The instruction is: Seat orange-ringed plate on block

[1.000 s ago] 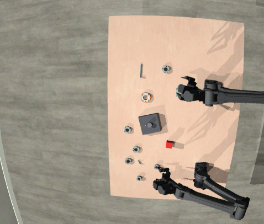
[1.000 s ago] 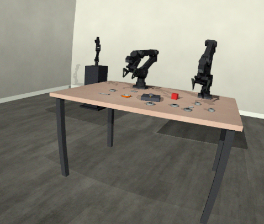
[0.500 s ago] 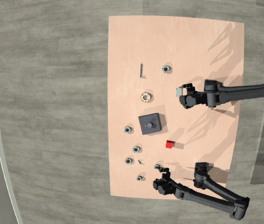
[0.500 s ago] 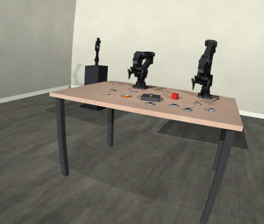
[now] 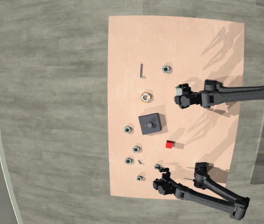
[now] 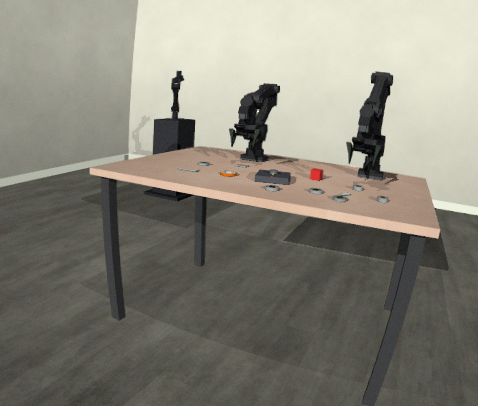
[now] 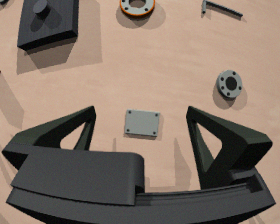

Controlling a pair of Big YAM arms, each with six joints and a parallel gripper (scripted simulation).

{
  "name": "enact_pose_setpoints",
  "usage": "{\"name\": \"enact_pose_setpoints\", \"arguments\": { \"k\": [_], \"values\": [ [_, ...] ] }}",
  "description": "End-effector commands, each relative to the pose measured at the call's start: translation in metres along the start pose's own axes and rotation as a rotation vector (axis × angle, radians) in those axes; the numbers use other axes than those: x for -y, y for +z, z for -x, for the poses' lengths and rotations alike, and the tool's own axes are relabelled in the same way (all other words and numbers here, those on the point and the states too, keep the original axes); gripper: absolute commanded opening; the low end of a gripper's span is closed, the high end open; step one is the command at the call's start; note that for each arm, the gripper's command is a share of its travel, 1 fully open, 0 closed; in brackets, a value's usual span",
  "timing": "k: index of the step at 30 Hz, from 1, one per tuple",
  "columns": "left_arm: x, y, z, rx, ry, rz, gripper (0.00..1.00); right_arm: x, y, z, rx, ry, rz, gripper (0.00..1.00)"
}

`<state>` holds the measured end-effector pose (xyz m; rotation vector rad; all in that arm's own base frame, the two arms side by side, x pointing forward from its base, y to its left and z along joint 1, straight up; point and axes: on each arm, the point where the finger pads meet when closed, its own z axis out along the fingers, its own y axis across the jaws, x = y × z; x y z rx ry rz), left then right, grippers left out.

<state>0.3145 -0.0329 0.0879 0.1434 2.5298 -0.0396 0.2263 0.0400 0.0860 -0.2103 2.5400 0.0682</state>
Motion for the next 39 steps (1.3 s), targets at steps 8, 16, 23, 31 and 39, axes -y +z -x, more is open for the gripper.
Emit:
{"name": "enact_pose_setpoints", "arguments": {
  "k": [8, 16, 23, 31, 39],
  "values": [
    [0.000, -0.002, 0.011, 0.025, -0.008, 0.001, 1.00, -0.007, 0.047, 0.125, 0.078, 0.000, 0.003, 1.00],
    [0.000, -0.002, 0.011, 0.025, -0.008, 0.001, 1.00, -0.009, 0.079, 0.167, 0.073, 0.001, 0.001, 1.00],
    [0.000, -0.002, 0.011, 0.025, -0.008, 0.001, 1.00, -0.004, 0.096, 0.190, 0.071, -0.027, 0.006, 1.00],
    [0.000, -0.002, 0.011, 0.025, -0.008, 0.001, 1.00, -0.008, 0.094, 0.192, 0.077, -0.020, 0.013, 1.00],
    [0.028, -0.013, 0.015, 0.121, 0.055, -0.076, 1.00, -0.009, 0.104, 0.178, -0.015, -0.243, 0.014, 0.89]
  ]
}}
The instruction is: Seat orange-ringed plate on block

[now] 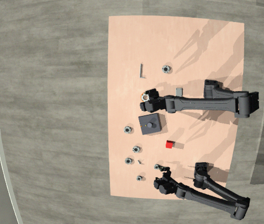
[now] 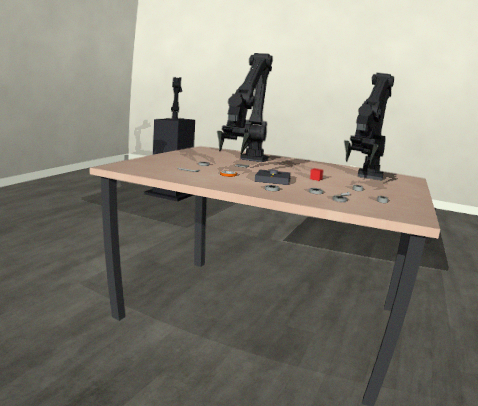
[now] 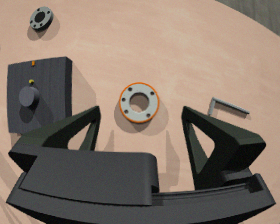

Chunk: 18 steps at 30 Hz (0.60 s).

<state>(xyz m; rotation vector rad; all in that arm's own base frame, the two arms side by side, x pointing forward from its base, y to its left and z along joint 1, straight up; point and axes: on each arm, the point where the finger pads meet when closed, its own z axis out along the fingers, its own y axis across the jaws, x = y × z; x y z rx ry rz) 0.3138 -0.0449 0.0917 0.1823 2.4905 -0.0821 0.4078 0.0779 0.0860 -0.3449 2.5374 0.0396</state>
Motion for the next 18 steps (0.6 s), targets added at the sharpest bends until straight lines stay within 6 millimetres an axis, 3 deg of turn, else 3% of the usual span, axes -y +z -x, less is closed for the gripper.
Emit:
{"name": "enact_pose_setpoints", "arguments": {
  "k": [1, 3, 7, 9, 12, 15, 18],
  "values": [
    [0.026, -0.016, 0.022, 0.125, 0.054, -0.066, 1.00, 0.001, 0.002, 0.023, -0.020, -0.189, 0.007, 0.89],
    [0.049, -0.033, 0.041, 0.222, 0.107, -0.138, 1.00, 0.001, 0.008, 0.022, -0.062, -0.288, 0.019, 0.89],
    [0.080, -0.056, 0.049, 0.329, 0.169, -0.243, 1.00, 0.000, 0.016, 0.018, -0.129, -0.463, 0.047, 0.89],
    [0.080, -0.056, 0.049, 0.329, 0.169, -0.243, 1.00, 0.000, 0.016, 0.018, -0.129, -0.463, 0.047, 0.89],
    [0.098, -0.063, 0.039, 0.373, 0.211, -0.310, 1.00, -0.002, 0.021, 0.016, -0.172, -0.593, 0.076, 0.89],
    [0.125, -0.096, 0.055, 0.492, 0.267, -0.410, 1.00, -0.003, 0.029, 0.012, -0.228, -0.737, 0.120, 0.89],
    [0.143, -0.116, 0.054, 0.561, 0.308, -0.485, 1.00, -0.004, 0.034, 0.009, -0.268, -0.857, 0.161, 0.89]
  ]
}}
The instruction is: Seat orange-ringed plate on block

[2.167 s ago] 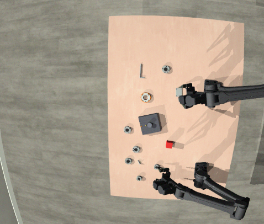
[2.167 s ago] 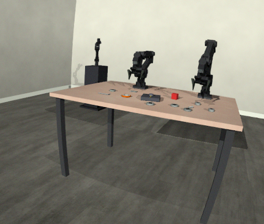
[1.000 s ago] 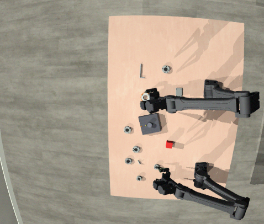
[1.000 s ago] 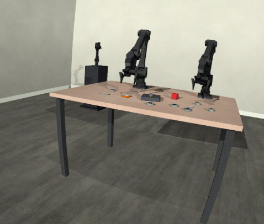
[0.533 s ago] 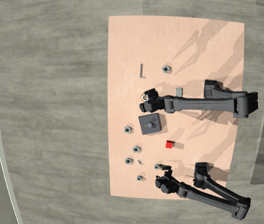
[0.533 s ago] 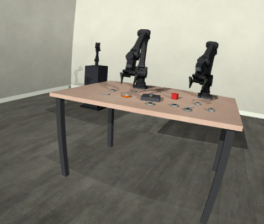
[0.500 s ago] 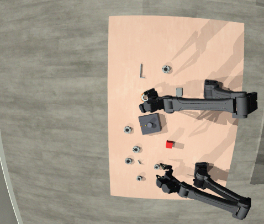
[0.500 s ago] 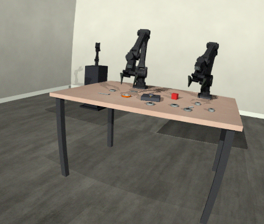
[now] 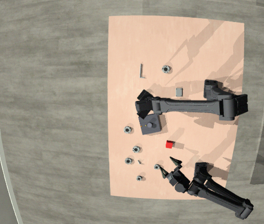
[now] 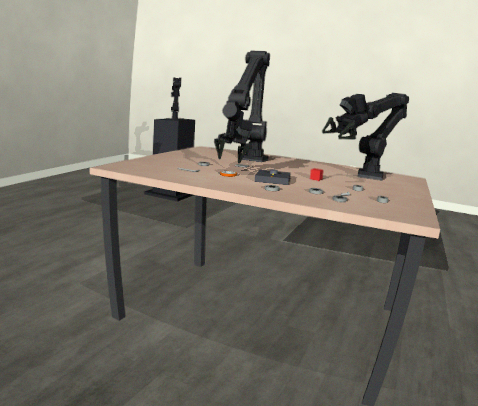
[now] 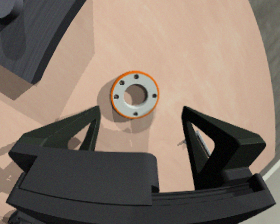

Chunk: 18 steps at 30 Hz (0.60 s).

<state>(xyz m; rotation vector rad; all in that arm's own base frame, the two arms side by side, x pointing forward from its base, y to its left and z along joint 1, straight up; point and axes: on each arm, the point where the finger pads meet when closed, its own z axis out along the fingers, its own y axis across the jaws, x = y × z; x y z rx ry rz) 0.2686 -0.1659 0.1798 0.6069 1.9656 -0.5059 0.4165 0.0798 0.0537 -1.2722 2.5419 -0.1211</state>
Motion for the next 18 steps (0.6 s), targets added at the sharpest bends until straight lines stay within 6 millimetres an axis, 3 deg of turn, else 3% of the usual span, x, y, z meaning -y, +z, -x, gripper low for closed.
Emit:
{"name": "enact_pose_setpoints", "arguments": {
  "k": [1, 3, 4, 6, 8, 14, 18],
  "values": [
    [0.024, -0.013, 0.040, 0.140, 0.074, -0.064, 1.00, 0.009, -0.002, 0.017, -0.025, -0.245, 0.041, 0.89],
    [0.038, -0.019, 0.046, 0.183, 0.100, -0.111, 1.00, 0.009, 0.002, 0.016, -0.045, -0.327, 0.069, 0.89],
    [0.044, -0.018, 0.033, 0.179, 0.106, -0.135, 1.00, 0.008, 0.004, 0.016, -0.054, -0.366, 0.084, 0.89],
    [0.058, -0.028, 0.047, 0.235, 0.133, -0.180, 1.00, 0.007, 0.007, 0.015, -0.070, -0.447, 0.114, 0.89],
    [0.058, -0.028, 0.047, 0.235, 0.133, -0.180, 1.00, 0.007, 0.007, 0.015, -0.070, -0.447, 0.114, 0.89],
    [0.094, -0.054, 0.065, 0.362, 0.199, -0.314, 1.00, 0.006, 0.018, 0.009, -0.114, -0.700, 0.229, 0.89],
    [0.099, -0.054, 0.063, 0.362, 0.197, -0.334, 1.00, 0.007, 0.022, 0.006, -0.131, -0.754, 0.272, 0.89]
  ]
}}
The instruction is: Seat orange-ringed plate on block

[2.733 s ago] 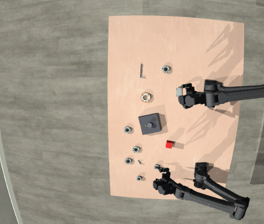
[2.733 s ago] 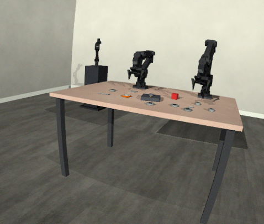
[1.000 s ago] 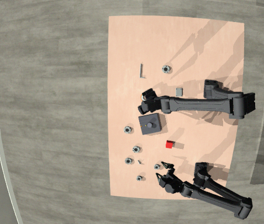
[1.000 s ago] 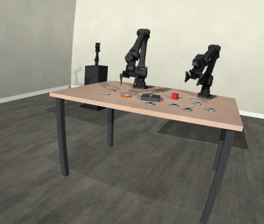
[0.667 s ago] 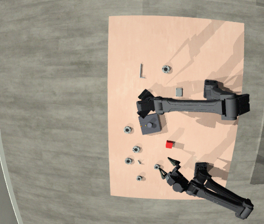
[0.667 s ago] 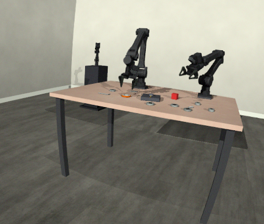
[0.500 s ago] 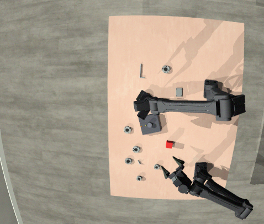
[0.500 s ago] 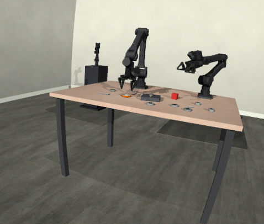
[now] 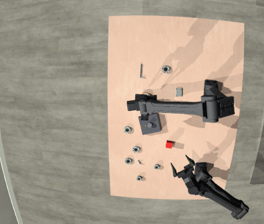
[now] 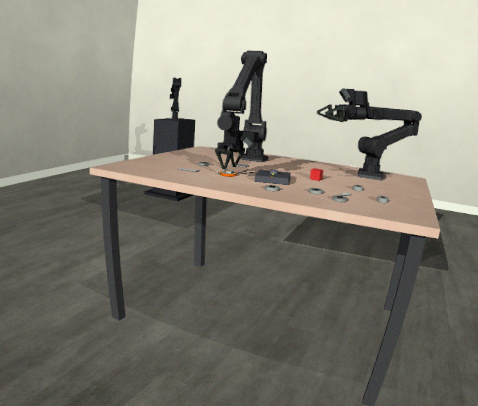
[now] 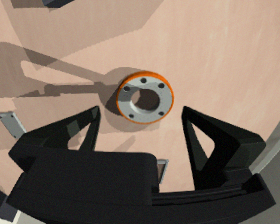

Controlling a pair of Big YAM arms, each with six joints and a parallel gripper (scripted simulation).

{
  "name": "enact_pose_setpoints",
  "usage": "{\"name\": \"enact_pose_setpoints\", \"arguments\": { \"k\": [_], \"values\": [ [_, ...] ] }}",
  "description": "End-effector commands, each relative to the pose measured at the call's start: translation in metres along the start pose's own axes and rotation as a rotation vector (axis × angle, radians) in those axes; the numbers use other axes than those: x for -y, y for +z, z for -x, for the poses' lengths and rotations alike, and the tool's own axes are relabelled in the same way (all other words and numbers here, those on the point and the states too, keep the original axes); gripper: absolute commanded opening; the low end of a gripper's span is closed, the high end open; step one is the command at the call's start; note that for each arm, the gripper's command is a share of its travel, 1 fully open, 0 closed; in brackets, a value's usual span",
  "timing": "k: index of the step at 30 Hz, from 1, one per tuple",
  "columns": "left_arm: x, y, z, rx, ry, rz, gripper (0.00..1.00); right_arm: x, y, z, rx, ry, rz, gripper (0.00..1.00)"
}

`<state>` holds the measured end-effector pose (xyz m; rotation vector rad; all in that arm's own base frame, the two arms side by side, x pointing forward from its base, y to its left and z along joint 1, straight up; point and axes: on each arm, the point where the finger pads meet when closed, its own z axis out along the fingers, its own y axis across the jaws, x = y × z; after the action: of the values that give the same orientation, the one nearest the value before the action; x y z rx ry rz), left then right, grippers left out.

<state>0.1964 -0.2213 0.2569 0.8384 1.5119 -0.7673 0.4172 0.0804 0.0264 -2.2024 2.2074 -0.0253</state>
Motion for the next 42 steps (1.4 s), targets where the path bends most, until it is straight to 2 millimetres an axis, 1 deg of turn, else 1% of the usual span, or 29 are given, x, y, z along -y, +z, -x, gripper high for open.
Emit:
{"name": "enact_pose_setpoints", "arguments": {
  "k": [1, 3, 4, 5, 9, 11, 12, 13, 14, 19, 20, 24, 25, 27, 28, 29, 30, 32, 33, 35, 36, 37, 38, 39, 41, 42],
  "values": [
    [-0.001, 0.001, 0.013, 0.031, 0.019, 0.002, 1.00, 0.014, -0.005, 0.000, -0.002, -0.120, 0.022, 0.89],
    [-0.001, 0.001, 0.013, 0.031, 0.019, 0.002, 1.00, 0.014, -0.005, 0.000, -0.003, -0.099, 0.026, 0.89],
    [-0.001, 0.001, 0.013, 0.031, 0.019, 0.002, 1.00, 0.016, -0.012, 0.000, -0.001, -0.089, 0.007, 0.89],
    [-0.001, 0.001, 0.013, 0.031, 0.019, 0.002, 1.00, 0.019, -0.012, 0.001, 0.001, -0.083, -0.004, 0.89],
    [-0.001, 0.001, 0.013, 0.031, 0.019, 0.002, 1.00, 0.019, -0.012, 0.001, 0.001, -0.083, -0.004, 0.89],
    [-0.001, 0.001, 0.009, 0.017, 0.009, 0.002, 1.00, 0.019, -0.012, 0.001, 0.001, -0.083, -0.004, 0.89],
    [-0.001, 0.001, 0.009, 0.017, 0.009, 0.002, 1.00, 0.019, -0.011, 0.001, 0.001, -0.083, -0.004, 0.89],
    [-0.001, 0.001, 0.009, 0.017, 0.009, 0.002, 1.00, 0.019, -0.003, 0.000, -0.001, -0.082, 0.012, 0.89],
    [-0.001, 0.001, 0.009, 0.017, 0.009, 0.002, 1.00, 0.019, 0.000, 0.000, -0.002, -0.082, 0.015, 0.89],
    [-0.001, 0.001, 0.009, 0.017, 0.009, 0.002, 1.00, 0.026, 0.008, 0.001, 0.000, -0.093, 0.005, 0.89],
    [-0.001, 0.001, 0.009, 0.017, 0.009, 0.002, 1.00, 0.015, 0.015, -0.001, -0.003, -0.094, 0.027, 0.89],
    [-0.001, 0.001, 0.009, 0.017, 0.009, 0.002, 1.00, 0.015, 0.018, -0.001, -0.003, -0.094, 0.027, 0.89],
    [-0.001, 0.001, 0.009, 0.017, 0.009, 0.002, 1.00, 0.017, 0.012, 0.000, -0.001, -0.087, 0.008, 0.89],
    [-0.001, 0.001, 0.009, 0.017, 0.009, 0.002, 1.00, 0.017, 0.015, 0.000, -0.001, -0.086, 0.009, 0.89],
    [-0.001, 0.001, 0.009, 0.017, 0.009, 0.002, 1.00, 0.015, 0.023, -0.001, -0.003, -0.086, 0.025, 0.89],
    [-0.001, 0.001, 0.009, 0.017, 0.009, 0.002, 1.00, 0.014, 0.026, -0.001, -0.004, -0.086, 0.027, 0.89],
    [-0.001, 0.001, 0.009, 0.017, 0.009, 0.002, 1.00, 0.014, 0.026, -0.001, -0.004, -0.086, 0.027, 0.81],
    [-0.001, 0.001, 0.009, 0.017, 0.009, 0.002, 1.00, 0.016, 0.020, 0.000, -0.002, -0.086, 0.013, 0.81],
    [-0.001, 0.001, 0.009, 0.017, 0.009, 0.002, 1.00, 0.018, 0.011, 0.000, 0.001, -0.086, -0.007, 0.76],
    [-0.001, 0.001, 0.009, 0.017, 0.009, 0.002, 1.00, 0.017, 0.013, 0.000, 0.001, -0.086, -0.004, 0.76],
    [-0.001, 0.001, 0.009, 0.017, 0.009, 0.002, 1.00, 0.017, 0.014, 0.000, 0.000, -0.086, 0.000, 0.72],
    [-0.001, 0.001, 0.009, 0.017, 0.009, 0.002, 1.00, 0.017, 0.010, 0.001, 0.002, -0.086, -0.011, 0.72],
    [-0.001, 0.001, 0.009, 0.017, 0.009, 0.002, 1.00, 0.017, 0.010, 0.001, 0.002, -0.086, -0.010, 0.72],
    [-0.001, 0.001, 0.009, 0.017, 0.009, 0.002, 1.00, 0.017, 0.011, 0.000, 0.001, -0.086, -0.007, 0.68],
    [-0.001, 0.001, 0.009, 0.017, 0.009, 0.002, 1.00, 0.017, 0.011, 0.000, 0.001, -0.086, -0.007, 0.68],
    [-0.001, 0.001, 0.009, 0.017, 0.009, 0.002, 1.00, 0.015, 0.016, 0.000, 0.000, -0.086, 0.005, 0.68]
  ]
}}
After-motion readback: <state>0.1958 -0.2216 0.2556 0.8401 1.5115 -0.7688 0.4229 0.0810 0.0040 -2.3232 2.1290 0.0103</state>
